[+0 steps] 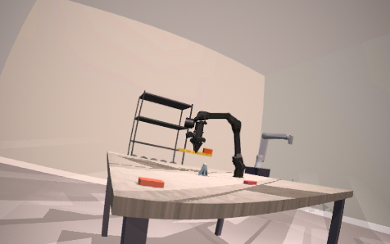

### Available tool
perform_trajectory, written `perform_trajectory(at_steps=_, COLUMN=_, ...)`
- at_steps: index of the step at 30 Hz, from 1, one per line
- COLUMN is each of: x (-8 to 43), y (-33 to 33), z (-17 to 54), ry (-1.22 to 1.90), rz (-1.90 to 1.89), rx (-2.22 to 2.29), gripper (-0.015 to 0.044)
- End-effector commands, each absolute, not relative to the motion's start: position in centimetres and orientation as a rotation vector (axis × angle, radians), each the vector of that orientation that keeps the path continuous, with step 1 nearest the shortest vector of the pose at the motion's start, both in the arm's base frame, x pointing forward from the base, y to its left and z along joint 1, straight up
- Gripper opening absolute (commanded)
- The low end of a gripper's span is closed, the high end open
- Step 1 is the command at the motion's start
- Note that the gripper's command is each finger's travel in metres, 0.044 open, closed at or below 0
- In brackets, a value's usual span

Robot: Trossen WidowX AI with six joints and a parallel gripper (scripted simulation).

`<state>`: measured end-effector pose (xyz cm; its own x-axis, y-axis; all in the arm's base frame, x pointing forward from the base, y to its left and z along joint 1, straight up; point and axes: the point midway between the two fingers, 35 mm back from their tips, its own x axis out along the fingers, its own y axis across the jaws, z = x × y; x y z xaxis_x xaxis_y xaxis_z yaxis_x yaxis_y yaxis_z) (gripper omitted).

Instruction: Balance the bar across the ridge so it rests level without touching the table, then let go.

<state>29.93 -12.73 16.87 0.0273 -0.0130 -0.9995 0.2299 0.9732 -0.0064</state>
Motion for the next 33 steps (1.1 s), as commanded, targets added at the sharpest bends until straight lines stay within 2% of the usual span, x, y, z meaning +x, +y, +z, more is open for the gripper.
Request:
perform_trajectory(at_steps=1, x=30.6, y=-11.8, z=17.0, ry=1.533, rz=-0.188, rx=0.176, gripper=0.0000)
perform_trajectory(at_steps=33, x=35.2, y=-1.0, z=17.2, ry=1.533, rz=-0.135, rx=0.138, gripper=0.0000)
